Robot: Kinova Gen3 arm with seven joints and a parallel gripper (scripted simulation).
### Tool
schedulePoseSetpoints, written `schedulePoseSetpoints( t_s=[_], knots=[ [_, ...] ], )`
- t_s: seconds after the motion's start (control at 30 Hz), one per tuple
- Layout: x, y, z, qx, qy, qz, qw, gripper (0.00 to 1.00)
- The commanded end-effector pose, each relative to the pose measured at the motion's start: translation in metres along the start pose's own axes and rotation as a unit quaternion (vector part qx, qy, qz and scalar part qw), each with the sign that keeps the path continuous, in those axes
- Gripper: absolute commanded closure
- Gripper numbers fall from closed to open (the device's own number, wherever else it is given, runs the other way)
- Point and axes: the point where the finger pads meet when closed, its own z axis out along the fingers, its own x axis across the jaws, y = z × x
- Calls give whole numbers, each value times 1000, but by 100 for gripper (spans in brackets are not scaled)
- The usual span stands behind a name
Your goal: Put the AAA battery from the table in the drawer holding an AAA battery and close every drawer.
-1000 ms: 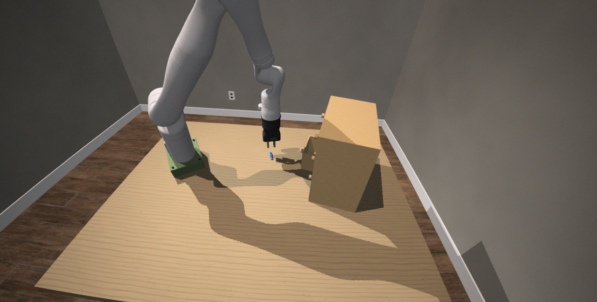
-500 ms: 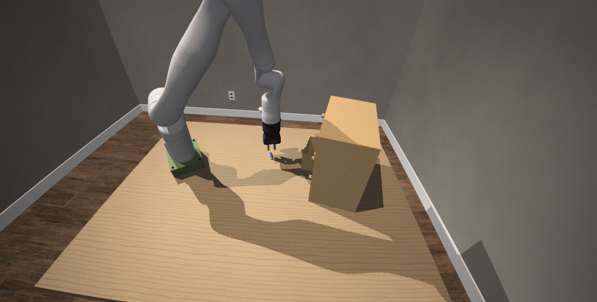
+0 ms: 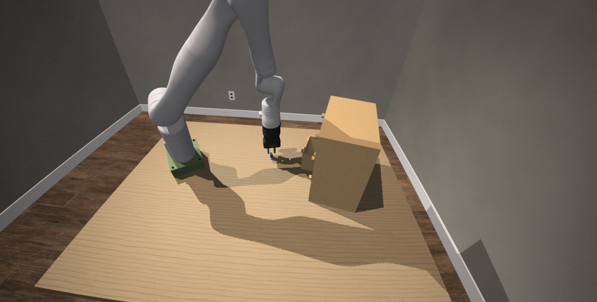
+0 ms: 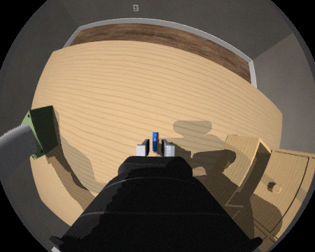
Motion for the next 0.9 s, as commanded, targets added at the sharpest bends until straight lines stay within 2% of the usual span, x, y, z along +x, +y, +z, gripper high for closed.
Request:
schedulePoseSetpoints(
  t_s=[0.0,0.33,0.87],
  knots=[
    [-1,-1,4,-1,-2,-1,1000,46],
    [-1,-1,11,-1,-2,-1,1000,46],
    [-1,-1,12,-1,-2,-1,1000,46]
  ],
)
